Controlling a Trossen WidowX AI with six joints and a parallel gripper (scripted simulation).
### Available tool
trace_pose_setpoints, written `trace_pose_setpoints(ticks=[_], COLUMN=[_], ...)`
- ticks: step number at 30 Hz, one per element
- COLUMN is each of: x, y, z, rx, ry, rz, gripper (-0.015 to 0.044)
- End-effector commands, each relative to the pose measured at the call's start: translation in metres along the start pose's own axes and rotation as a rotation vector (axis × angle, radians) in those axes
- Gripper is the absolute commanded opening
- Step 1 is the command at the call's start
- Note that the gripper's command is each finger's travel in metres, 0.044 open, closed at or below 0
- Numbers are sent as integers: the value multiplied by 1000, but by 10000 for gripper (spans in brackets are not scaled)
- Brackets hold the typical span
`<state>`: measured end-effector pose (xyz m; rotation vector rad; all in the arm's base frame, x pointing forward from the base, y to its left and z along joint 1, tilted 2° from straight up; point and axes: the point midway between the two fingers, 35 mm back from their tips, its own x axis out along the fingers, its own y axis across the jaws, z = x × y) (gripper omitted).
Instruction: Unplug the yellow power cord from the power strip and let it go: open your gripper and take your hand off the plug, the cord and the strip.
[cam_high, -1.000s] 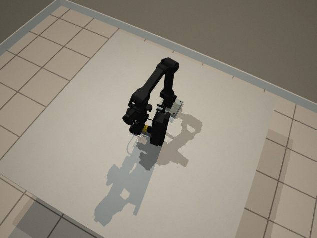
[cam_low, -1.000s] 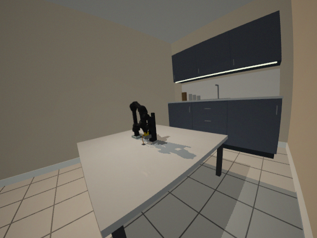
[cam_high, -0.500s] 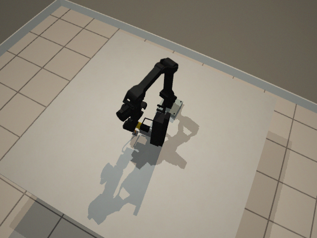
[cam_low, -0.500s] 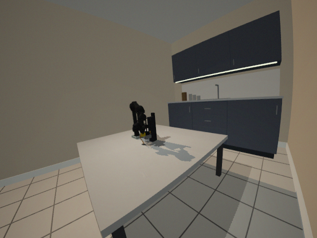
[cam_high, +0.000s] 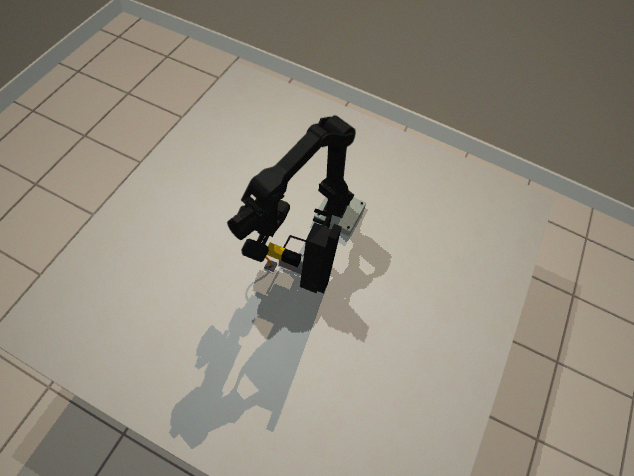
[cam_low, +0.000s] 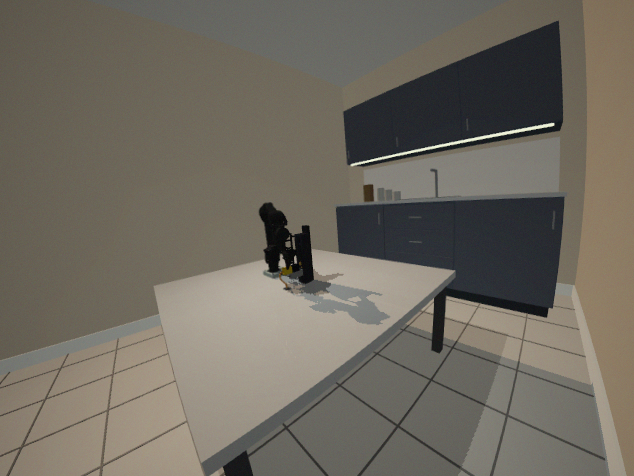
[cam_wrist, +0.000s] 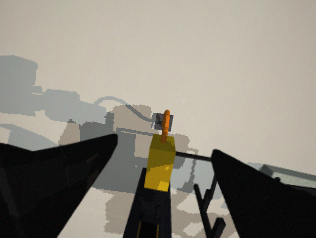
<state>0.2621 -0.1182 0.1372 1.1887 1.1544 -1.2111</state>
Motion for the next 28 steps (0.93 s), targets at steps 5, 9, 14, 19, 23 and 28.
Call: trace_pose_setpoints(ticks=[5, 9, 14, 19, 23, 28], x=[-10, -10, -10, -10, -10, -10], y=[-1, -1, -1, -1, -1, -1], z=[43, 43, 43, 43, 43, 43], rx=[7, 7, 7, 7, 7, 7], ry=[-9, -9, -9, -9, -9, -9], rz=[6, 6, 6, 6, 6, 6], gripper=[440, 440, 440, 440, 440, 440])
